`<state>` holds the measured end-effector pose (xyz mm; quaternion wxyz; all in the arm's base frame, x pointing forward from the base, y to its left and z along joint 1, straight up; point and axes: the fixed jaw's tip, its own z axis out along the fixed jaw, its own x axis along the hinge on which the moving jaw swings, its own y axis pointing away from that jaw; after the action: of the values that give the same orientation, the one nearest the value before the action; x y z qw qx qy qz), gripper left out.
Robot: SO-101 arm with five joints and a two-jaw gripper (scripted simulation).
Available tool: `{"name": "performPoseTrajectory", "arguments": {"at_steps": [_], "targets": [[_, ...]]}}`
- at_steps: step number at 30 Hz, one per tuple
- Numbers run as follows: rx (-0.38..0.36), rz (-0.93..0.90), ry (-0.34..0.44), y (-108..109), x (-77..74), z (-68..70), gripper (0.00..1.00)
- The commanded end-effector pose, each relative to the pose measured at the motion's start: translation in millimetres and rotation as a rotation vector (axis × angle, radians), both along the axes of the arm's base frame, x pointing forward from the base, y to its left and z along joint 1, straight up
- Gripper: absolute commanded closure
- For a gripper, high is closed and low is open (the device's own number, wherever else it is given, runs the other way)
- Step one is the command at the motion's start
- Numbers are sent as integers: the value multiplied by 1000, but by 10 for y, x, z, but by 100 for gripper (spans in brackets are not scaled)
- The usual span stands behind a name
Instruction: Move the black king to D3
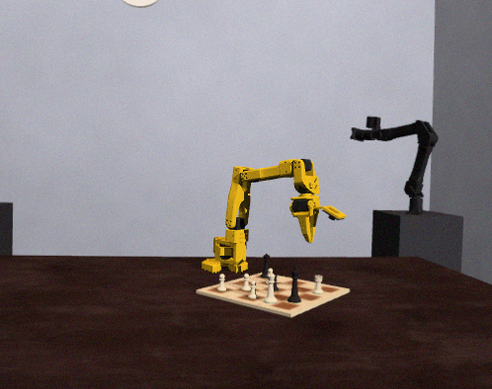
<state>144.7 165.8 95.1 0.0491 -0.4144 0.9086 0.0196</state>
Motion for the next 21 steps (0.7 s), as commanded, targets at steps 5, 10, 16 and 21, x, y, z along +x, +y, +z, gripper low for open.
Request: {"name": "performPoseTrajectory", "arguments": {"at_steps": [5,10,16,21], "targets": [[-57,6,55,13,-13,-191,100],[-57,6,55,15,-11,-298,100],[-57,6,55,20,-7,-501,100],[-57,6,55,22,-5,-611,100]]}}
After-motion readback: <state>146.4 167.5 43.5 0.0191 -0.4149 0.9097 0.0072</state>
